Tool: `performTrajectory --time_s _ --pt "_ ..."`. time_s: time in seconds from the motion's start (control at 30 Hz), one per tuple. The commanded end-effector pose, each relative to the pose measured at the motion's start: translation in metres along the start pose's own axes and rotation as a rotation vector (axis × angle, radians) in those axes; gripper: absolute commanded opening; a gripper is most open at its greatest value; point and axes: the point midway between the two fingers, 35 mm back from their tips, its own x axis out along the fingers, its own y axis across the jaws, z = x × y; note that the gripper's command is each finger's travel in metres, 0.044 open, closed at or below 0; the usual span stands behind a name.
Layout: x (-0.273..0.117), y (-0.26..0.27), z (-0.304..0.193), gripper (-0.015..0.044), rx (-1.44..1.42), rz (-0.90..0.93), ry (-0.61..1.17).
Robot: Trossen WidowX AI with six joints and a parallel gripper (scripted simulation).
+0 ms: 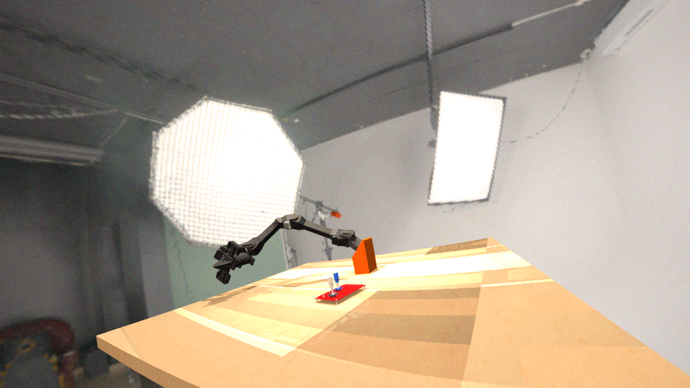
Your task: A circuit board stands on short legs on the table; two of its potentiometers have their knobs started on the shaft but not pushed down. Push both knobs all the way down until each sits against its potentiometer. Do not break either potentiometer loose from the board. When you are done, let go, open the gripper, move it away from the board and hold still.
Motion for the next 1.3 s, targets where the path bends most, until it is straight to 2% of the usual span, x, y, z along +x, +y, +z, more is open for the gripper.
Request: performTrajectory --time_s 0.0,0.33,0.63,0.93,1.27 --pt "0.025 0.014 -0.032 0.0000 0.086 -0.014 0.091" --pt "0.068 0.055 -0.108 0.0000 0.225 -0.072 0.329" --pt "0.087 0.100 -0.179 0.0000 0.285 -0.142 0.568" --pt "0.086 0.147 -0.246 0.0000 0.272 -0.230 0.812" --pt "0.066 0.194 -0.307 0.0000 0.168 -0.340 1.058"
